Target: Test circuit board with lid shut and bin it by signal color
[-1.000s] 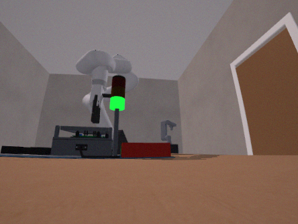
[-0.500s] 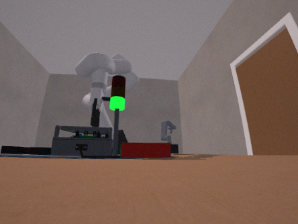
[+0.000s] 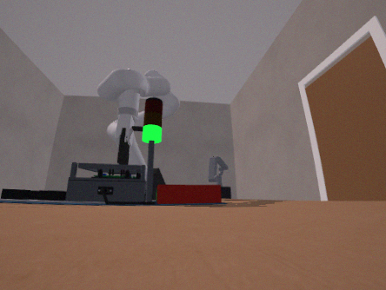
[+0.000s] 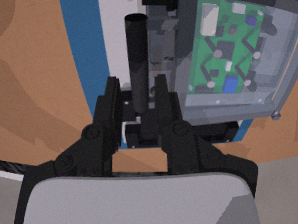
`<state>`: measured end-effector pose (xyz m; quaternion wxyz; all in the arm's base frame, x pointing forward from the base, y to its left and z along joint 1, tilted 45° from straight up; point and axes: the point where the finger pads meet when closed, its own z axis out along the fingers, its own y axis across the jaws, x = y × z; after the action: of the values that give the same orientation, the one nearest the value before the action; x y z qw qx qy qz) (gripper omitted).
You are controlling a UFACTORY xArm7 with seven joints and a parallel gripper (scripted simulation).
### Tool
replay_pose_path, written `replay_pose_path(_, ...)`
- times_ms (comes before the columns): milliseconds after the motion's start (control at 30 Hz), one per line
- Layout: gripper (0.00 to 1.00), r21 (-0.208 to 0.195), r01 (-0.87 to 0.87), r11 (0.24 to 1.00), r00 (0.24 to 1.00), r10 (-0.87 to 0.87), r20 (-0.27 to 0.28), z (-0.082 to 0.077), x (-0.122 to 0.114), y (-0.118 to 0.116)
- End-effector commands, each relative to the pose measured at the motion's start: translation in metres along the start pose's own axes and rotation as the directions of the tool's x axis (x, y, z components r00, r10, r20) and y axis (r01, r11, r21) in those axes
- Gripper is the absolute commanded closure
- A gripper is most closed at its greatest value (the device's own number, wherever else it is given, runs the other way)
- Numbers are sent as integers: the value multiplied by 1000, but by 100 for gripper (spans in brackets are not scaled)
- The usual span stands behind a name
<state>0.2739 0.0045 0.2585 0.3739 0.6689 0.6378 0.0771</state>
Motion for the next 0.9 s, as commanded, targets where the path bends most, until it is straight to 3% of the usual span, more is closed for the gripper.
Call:
replay_pose_path(0, 73, -2, 0, 1000, 1000, 0, -1, 0, 0, 1)
replay_pose_path(433, 73, -2, 0, 1000, 1000, 0, -1, 13, 0, 1)
replay_pose_path(867, 73, -2, 0, 1000, 1000, 0, -1, 14, 0, 1)
